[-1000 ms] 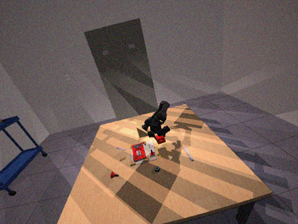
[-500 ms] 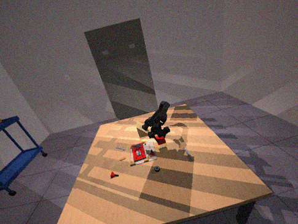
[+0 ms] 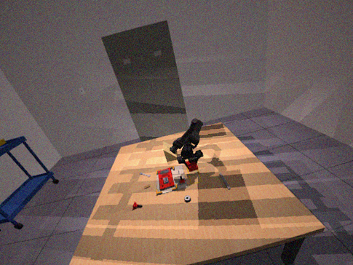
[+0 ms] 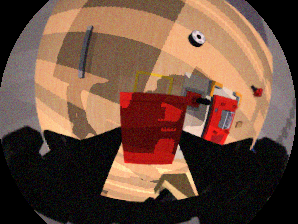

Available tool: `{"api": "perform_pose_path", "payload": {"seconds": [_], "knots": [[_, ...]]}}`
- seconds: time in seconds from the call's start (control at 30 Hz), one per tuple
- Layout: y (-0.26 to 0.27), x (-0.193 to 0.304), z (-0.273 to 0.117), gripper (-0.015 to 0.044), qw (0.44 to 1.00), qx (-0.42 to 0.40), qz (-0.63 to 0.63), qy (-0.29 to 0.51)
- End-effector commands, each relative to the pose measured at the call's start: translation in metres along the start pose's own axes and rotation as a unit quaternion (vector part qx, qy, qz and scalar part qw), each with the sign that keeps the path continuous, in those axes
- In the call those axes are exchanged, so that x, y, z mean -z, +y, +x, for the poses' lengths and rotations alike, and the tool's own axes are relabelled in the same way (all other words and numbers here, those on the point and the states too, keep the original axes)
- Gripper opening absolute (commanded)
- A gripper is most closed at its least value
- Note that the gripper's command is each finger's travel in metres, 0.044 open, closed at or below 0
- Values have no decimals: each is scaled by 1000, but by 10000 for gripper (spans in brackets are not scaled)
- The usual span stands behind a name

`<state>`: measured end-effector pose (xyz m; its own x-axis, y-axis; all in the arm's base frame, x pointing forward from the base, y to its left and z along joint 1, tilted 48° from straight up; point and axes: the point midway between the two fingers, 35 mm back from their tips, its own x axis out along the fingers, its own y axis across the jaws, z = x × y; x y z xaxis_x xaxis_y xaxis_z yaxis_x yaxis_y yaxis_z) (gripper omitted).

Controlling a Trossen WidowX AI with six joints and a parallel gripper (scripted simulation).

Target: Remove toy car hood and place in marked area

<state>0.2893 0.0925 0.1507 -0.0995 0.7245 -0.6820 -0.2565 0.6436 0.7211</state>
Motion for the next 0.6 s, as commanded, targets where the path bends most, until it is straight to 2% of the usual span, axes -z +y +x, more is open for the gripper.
{"api": "perform_pose_path", "payload": {"seconds": [0.0,0.57], "knots": [[0,0,3,0,1000,-2,3,0],[0,0,14,0,1000,-2,3,0]]}}
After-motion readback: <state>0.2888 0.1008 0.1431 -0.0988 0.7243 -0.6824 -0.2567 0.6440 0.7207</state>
